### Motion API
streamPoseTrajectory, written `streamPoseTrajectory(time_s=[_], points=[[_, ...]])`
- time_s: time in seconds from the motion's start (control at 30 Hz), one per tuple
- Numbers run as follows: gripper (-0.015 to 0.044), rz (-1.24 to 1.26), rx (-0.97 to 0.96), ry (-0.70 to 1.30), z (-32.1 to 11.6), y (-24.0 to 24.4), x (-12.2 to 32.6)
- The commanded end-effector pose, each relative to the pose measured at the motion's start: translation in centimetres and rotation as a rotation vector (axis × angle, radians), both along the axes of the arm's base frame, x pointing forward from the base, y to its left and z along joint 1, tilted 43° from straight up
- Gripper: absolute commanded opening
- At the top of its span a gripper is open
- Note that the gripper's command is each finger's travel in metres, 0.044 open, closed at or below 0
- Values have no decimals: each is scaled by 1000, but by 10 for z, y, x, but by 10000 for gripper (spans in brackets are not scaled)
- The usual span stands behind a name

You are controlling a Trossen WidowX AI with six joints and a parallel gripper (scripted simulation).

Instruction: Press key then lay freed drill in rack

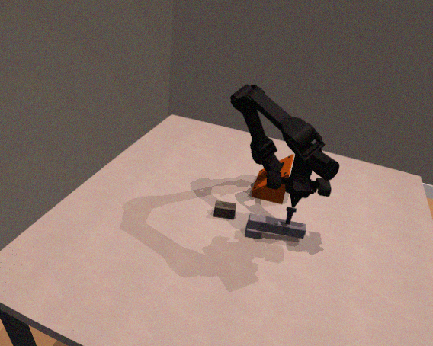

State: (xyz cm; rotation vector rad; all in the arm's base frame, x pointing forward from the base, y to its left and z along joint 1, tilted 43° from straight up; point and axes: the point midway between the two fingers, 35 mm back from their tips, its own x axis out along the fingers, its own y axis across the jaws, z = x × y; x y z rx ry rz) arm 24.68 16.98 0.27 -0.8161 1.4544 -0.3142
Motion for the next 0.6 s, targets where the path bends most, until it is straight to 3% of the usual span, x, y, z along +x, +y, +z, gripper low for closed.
streamPoseTrajectory(time_s=[0.0, 0.57], points=[[0, 14, -11, 5, -4, -5, 0], [0, 16, -12, 5, -11, -10, 2]])
